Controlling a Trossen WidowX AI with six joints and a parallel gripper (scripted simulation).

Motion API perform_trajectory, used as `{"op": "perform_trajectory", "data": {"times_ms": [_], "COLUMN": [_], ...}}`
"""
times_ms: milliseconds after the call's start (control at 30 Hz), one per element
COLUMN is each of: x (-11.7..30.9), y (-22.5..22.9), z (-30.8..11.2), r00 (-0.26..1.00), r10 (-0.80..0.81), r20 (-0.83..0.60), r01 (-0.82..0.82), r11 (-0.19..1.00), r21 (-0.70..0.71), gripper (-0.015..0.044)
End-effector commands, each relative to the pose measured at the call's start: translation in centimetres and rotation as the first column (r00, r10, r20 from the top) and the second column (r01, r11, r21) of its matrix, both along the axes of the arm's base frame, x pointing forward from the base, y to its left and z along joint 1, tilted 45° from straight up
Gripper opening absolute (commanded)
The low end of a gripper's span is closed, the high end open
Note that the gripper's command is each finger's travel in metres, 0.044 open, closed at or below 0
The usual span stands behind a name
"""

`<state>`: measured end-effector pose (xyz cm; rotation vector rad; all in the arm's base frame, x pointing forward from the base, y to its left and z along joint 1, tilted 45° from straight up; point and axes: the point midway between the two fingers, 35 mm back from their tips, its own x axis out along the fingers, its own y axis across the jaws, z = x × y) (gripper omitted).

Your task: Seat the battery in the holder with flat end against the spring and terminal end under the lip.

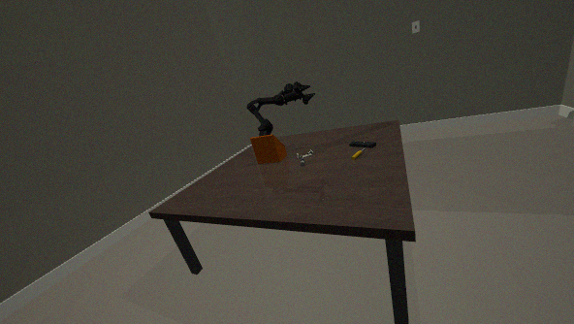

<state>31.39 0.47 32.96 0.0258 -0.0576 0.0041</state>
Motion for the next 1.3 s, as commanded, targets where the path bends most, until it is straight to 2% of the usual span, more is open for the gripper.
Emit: {"op": "perform_trajectory", "data": {"times_ms": [0,167,300,467,733,867,1000,1267], "x": [0.1,2.4,4.4,6.8,7.2,5.9,4.1,-0.1], "y": [0.0,0.3,0.2,-0.6,-2.0,-2.6,-2.8,-2.2], "z": [-0.2,-4.4,-8.7,-15.6,-27.2,-32.4,-37.0,-44.4], "r00": [1.0,0.986,0.944,0.817,0.498,0.327,0.172,-0.036], "r10": [0.001,0.032,0.065,0.127,0.278,0.375,0.488,0.721], "r20": [-0.006,-0.161,-0.323,-0.562,-0.821,-0.867,-0.856,-0.692], "r01": [-0.001,-0.033,-0.053,-0.014,0.239,0.427,0.612,0.898], "r11": [1.0,0.999,0.998,0.979,0.867,0.76,0.628,0.327], "r21": [-0.001,-0.002,0.044,0.202,0.438,0.49,0.481,0.294], "gripper": [0.0374,0.0243,0.0242,0.0242,0.0242,0.0242,0.0242,0.0242]}}
